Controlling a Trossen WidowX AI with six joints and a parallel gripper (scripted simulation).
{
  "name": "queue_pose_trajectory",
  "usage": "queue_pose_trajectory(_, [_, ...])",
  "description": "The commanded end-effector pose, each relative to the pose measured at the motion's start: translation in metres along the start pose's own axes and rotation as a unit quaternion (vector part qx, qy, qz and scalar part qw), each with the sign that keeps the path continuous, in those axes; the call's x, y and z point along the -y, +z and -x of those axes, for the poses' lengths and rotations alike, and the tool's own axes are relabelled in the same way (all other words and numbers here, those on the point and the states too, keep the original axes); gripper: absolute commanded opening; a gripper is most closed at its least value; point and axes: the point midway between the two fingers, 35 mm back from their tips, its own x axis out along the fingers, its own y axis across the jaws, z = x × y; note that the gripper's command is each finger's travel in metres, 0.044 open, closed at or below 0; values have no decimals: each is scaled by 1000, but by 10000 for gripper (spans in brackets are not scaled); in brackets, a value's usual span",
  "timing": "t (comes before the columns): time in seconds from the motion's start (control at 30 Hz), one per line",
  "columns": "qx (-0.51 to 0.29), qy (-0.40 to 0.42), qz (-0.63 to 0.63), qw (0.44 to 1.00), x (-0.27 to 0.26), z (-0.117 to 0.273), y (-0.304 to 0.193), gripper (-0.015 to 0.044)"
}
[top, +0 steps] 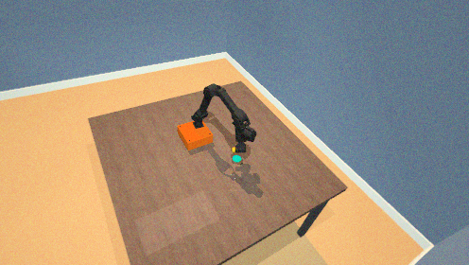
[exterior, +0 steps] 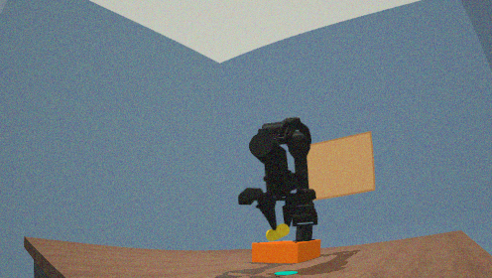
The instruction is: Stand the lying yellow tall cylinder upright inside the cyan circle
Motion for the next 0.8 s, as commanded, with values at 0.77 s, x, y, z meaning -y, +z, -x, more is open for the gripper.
queue_pose_trajectory(0.77, [83,3,-46,995,14,-17,6,105])
